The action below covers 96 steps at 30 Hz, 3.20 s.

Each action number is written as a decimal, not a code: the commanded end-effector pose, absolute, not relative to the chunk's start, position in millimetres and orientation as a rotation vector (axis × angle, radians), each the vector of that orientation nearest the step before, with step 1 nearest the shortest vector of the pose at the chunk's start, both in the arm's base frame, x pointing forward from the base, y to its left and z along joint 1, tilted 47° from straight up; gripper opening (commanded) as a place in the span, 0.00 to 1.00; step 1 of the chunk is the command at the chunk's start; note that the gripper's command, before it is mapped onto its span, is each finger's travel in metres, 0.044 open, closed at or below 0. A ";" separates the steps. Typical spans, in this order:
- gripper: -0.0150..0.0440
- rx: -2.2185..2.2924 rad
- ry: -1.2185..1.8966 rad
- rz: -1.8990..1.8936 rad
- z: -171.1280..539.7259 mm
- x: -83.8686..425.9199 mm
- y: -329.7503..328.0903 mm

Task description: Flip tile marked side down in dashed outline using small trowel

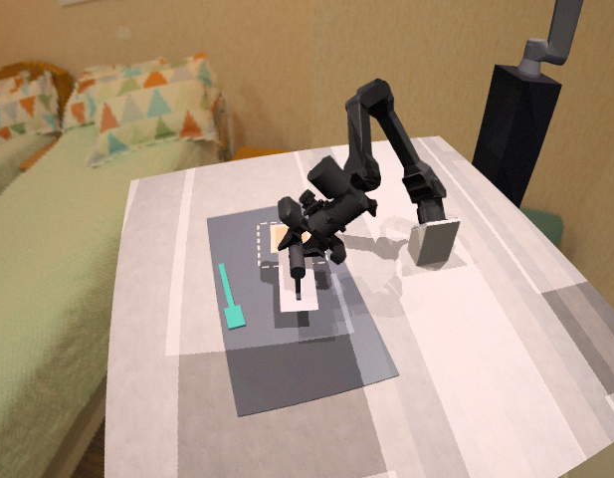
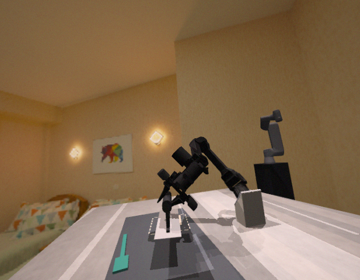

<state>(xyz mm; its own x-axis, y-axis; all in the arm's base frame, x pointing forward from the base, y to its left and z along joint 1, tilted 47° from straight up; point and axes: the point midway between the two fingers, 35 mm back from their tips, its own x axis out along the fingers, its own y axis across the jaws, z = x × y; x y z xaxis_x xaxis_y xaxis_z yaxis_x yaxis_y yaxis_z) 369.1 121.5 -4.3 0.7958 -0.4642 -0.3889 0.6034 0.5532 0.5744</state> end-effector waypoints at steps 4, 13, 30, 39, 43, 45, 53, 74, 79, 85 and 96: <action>0.25 0.765 0.198 -0.624 -2.4 369.5 126.7; 0.25 0.765 0.198 -0.624 -2.4 369.5 126.7; 0.25 0.752 0.202 -0.637 -4.8 369.0 121.3; 0.25 0.612 0.345 -0.616 -24.3 379.0 132.6; 0.25 0.528 0.433 -0.599 -36.5 383.9 139.0; 0.25 0.487 0.476 -0.589 -42.5 386.0 142.0; 0.25 0.327 0.651 -0.542 -66.2 392.0 152.7; 0.25 -0.039 1.100 -0.353 -121.5 390.1 173.7; 0.25 -0.112 1.204 -0.294 -132.3 386.3 177.4; 0.25 -0.191 1.326 -0.216 -143.7 380.4 181.5; 0.25 -0.308 1.542 -0.051 -159.7 366.6 188.1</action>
